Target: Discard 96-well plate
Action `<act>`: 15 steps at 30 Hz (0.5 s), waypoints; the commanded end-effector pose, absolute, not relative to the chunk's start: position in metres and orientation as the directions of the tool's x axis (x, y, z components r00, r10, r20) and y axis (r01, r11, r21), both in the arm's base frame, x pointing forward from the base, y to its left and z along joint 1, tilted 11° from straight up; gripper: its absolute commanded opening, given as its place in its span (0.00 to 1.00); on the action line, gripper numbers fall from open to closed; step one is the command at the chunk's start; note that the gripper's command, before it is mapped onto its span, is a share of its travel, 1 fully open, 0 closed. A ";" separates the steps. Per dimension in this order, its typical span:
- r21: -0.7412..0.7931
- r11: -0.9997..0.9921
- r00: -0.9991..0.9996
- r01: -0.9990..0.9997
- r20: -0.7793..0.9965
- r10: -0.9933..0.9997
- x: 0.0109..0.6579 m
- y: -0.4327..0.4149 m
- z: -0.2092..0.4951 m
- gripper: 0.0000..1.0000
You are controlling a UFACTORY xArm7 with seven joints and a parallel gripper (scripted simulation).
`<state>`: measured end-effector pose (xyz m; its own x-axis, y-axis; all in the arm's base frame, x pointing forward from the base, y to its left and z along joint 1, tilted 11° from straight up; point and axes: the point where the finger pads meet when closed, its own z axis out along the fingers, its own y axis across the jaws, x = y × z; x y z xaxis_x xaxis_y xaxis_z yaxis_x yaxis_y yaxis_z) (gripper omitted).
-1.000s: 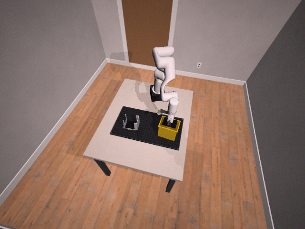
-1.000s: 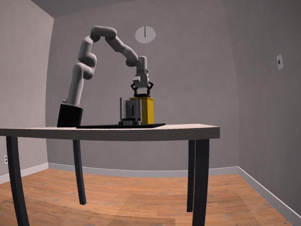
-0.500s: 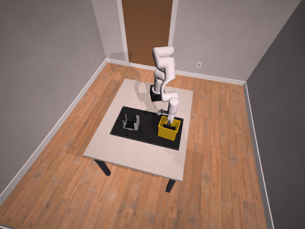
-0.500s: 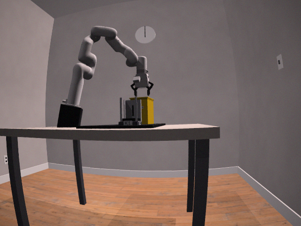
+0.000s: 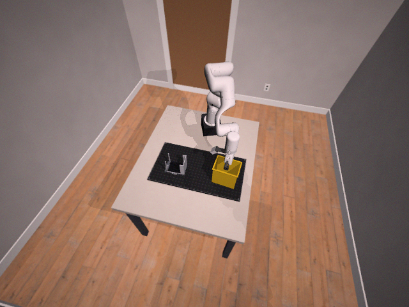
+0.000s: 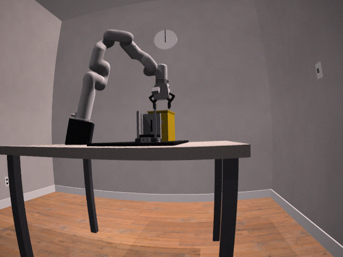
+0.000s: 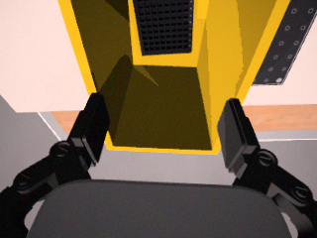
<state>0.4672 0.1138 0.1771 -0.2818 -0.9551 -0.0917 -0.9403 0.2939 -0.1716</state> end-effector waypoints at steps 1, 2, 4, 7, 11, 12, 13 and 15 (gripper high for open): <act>-0.175 0.294 -0.281 -0.940 -0.093 -0.955 0.468 0.114 0.179 1.00; -0.175 0.294 -0.281 -0.940 -0.093 -0.955 0.468 0.114 0.179 1.00; -0.175 0.294 -0.281 -0.940 -0.093 -0.955 0.468 0.114 0.179 1.00; -0.175 0.294 -0.281 -0.940 -0.093 -0.955 0.467 0.114 0.186 1.00; -0.175 0.294 -0.281 -0.940 -0.093 -0.955 0.465 0.113 0.197 1.00; -0.175 0.294 -0.281 -0.940 -0.093 -0.955 0.464 0.113 0.200 1.00; -0.175 0.294 -0.281 -0.940 -0.093 -0.955 0.464 0.113 0.202 1.00; -0.175 0.294 -0.281 -0.940 -0.093 -0.955 0.464 0.113 0.202 1.00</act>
